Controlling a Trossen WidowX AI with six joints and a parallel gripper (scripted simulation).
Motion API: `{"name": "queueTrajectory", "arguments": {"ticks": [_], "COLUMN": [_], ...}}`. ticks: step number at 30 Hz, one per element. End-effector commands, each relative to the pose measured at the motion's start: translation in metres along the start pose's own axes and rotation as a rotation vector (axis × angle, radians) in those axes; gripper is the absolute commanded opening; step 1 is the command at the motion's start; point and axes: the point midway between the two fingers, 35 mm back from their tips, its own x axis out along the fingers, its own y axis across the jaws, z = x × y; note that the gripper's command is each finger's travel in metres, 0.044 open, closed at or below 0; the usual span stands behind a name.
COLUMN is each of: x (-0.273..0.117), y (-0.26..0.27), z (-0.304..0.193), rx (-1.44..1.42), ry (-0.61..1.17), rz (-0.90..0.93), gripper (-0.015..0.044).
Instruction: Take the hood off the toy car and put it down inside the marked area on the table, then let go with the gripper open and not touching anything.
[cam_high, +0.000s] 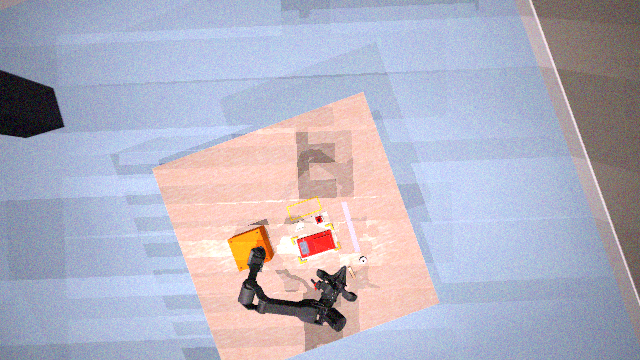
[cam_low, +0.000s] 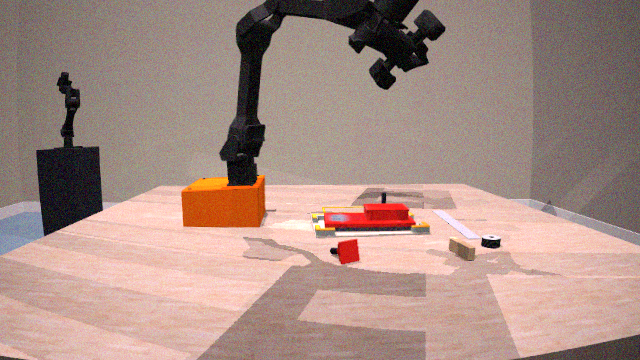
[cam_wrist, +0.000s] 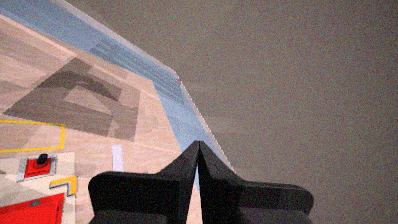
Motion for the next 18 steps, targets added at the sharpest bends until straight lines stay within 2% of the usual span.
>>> {"name": "queueTrajectory", "arguments": {"ticks": [1,8,16,18], "x": [0.001,0.039,0.059,0.059], "y": [0.001,0.049,0.128,0.148], "z": [-0.001,-0.049,-0.094,-0.102], "rx": [0.013,0.473,0.935,1.02], "ry": [0.006,0.287,0.742,0.872], "rz": [0.003,0.098,0.155,0.15], "gripper": [0.0026,0.021,0.042,0.044]}}
